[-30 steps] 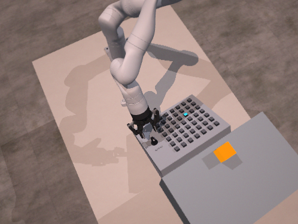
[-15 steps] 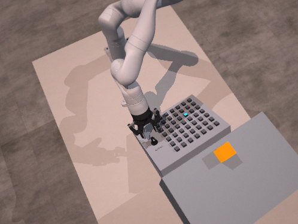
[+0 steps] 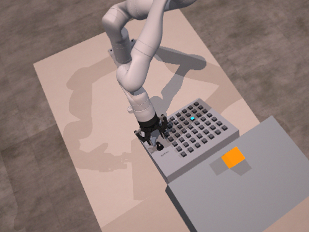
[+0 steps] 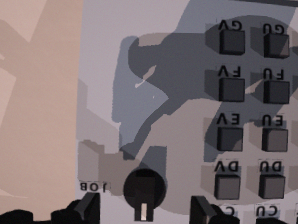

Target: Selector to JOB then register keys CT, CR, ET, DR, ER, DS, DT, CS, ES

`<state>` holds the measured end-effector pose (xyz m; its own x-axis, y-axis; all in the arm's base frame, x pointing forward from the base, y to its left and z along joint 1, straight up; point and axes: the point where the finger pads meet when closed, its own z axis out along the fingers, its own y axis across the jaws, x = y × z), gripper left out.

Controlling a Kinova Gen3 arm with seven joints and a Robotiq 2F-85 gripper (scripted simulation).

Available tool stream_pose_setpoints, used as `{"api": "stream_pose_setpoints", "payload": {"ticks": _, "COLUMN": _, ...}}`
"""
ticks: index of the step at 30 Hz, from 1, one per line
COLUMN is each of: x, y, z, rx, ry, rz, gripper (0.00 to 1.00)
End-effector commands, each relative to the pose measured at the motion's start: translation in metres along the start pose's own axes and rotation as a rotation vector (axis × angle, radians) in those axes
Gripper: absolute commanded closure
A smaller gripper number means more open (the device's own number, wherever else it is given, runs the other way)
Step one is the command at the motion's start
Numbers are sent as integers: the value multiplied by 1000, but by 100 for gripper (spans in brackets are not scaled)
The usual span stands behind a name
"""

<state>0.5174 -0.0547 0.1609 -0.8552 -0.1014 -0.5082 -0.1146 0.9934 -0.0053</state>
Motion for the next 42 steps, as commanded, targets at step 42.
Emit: {"api": "stream_pose_setpoints", "payload": {"ticks": 42, "x": 1, "y": -2, "z": 13, "rx": 5, "ry": 4, "rz": -6, "gripper": 40}}
